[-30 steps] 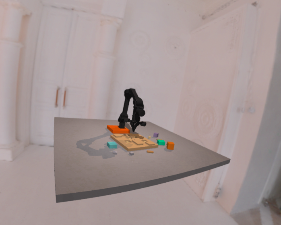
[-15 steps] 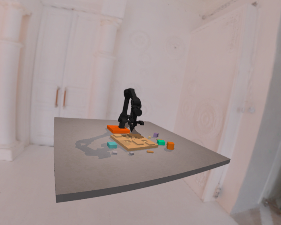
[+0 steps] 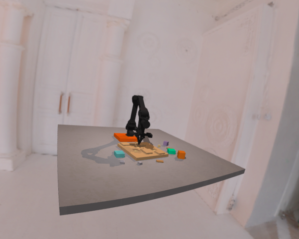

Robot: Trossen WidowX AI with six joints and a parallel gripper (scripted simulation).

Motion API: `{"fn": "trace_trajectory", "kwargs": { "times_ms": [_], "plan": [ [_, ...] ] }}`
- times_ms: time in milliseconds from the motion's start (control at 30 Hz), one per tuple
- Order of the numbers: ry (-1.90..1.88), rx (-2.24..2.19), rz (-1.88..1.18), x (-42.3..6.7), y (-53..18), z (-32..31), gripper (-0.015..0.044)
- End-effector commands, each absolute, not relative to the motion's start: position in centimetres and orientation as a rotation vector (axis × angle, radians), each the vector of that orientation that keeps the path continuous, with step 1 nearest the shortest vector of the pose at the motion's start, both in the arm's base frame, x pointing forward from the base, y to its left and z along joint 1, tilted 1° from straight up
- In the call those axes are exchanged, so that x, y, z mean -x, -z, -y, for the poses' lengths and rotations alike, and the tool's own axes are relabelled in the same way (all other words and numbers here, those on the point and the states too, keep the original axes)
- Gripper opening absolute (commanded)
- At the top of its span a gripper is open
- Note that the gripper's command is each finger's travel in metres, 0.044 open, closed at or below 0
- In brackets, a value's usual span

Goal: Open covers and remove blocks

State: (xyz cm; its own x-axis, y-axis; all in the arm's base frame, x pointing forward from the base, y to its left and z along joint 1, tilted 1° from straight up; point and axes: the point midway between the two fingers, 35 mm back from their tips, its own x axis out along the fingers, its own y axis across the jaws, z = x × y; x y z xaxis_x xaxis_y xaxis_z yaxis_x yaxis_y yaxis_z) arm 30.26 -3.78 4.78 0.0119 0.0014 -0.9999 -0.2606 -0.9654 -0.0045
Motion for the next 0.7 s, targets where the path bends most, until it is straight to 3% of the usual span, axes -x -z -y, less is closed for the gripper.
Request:
{"fn": "trace_trajectory", "kwargs": {
  "times_ms": [0,667],
  "plan": [
    [-2.081,2.086,-0.273,-30.1,-3.5,3.9,0.0000],
    [-2.081,2.086,-0.273,-30.1,-2.3,3.8,0.0000]
  ]
}}
